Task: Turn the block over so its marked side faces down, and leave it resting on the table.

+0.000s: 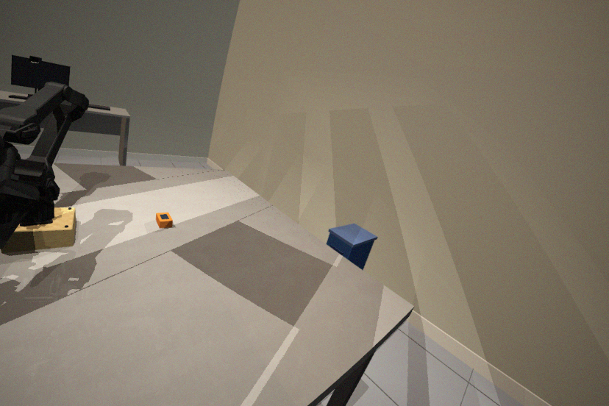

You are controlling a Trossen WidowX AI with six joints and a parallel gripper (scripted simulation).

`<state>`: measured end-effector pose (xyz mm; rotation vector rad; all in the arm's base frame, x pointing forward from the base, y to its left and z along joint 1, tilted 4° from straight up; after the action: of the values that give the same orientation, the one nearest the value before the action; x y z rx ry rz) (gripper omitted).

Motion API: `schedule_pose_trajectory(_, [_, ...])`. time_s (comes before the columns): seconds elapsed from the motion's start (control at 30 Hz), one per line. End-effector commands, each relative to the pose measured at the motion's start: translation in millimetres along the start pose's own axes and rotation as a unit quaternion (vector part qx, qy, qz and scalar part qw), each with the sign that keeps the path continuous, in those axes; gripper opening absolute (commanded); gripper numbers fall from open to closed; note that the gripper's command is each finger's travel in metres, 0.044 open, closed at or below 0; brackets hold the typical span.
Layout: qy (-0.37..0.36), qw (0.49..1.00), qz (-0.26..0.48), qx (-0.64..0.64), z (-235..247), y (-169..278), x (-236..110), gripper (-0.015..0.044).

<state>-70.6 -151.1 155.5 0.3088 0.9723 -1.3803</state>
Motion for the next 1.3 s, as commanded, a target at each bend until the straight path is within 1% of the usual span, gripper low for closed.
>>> schedule_pose_trajectory(0.0, [0.000,0.993,0.071,-0.097,30,14,6,0.0440])
schedule_pose_trajectory(0.13, [-0.006,0.970,0.139,-0.201,62,36,8,0.0440])
schedule_pose_trajectory(0.23, [-0.013,0.942,0.186,-0.280,85,57,8,0.0440])
schedule_pose_trajectory(0.33, [-0.020,0.905,0.229,-0.359,105,82,6,0.0440])
schedule_pose_trajectory(0.47, [-0.032,0.842,0.279,-0.461,128,121,-2,0.0440])
schedule_pose_trajectory(0.7, [-0.075,0.702,0.343,-0.619,146,197,-33,0.0440])
schedule_pose_trajectory(0.9, [-0.084,0.580,0.379,-0.716,145,259,-67,0.0440])
schedule_pose_trajectory(1.03, [-0.091,0.483,0.390,-0.779,134,302,-95,0.0440])
schedule_pose_trajectory(1.2, [-0.101,0.352,0.384,-0.848,113,350,-129,0.0440])
schedule_pose_trajectory(1.27, [-0.104,0.322,0.380,-0.861,108,361,-138,0.0440])
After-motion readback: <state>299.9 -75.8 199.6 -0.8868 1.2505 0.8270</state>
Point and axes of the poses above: the point midway between the two fingers, 35 mm back from their tips, its own x axis out along the fingers, its own z axis across the jaws, y = z × x, the point moved 10 cm from there along -x, back along the fingers, and after that the axes turned 7 degrees about x, right-handed, at the moved point
